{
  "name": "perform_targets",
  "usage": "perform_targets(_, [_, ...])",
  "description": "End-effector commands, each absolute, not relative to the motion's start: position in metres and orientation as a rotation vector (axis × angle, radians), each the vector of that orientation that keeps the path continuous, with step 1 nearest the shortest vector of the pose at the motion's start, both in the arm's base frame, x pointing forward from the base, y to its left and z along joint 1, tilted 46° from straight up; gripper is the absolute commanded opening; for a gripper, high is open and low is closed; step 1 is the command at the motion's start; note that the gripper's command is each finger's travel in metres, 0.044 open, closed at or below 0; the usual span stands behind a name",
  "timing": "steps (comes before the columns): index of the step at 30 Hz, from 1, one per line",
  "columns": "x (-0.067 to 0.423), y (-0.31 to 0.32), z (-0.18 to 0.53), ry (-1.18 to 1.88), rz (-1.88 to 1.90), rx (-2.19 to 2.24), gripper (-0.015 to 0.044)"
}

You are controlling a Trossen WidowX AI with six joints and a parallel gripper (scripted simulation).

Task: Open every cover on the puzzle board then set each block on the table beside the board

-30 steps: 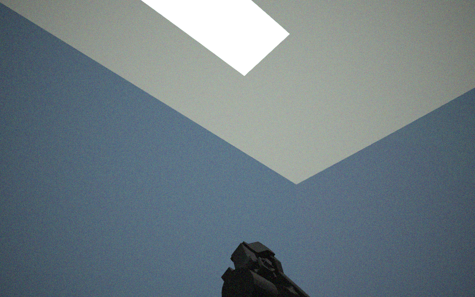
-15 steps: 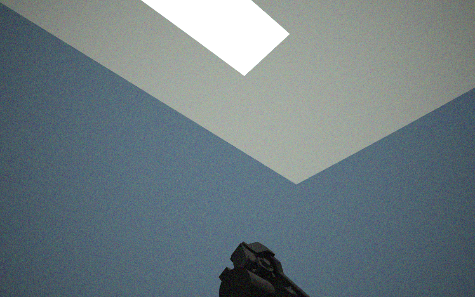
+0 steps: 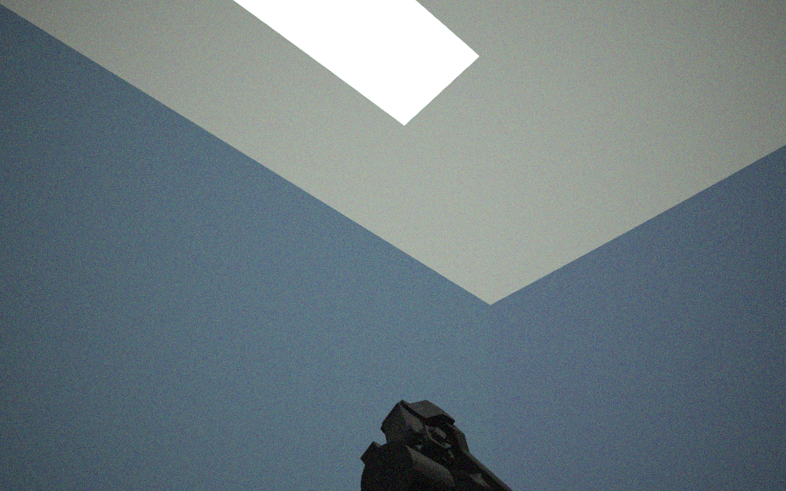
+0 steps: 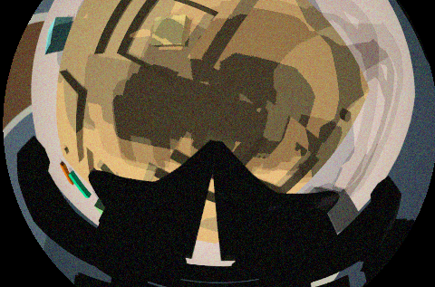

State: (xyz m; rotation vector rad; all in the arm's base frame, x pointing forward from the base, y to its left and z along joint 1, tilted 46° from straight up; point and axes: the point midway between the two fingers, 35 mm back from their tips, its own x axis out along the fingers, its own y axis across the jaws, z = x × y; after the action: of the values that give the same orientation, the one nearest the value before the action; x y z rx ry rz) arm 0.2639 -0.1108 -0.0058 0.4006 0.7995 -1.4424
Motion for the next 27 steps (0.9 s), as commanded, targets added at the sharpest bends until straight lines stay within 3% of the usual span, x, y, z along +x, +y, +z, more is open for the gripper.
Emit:
perform_targets(1, [0.265, -0.114, -0.005, 0.619, -1.551, 0.589, 0.0000])
perform_targets(25, [0.263, -0.101, 0.001, 0.595, -1.563, 0.615, 0.0000])
perform_targets(27, [0.264, -0.103, 0.001, 0.605, -1.559, 0.604, 0.0053])
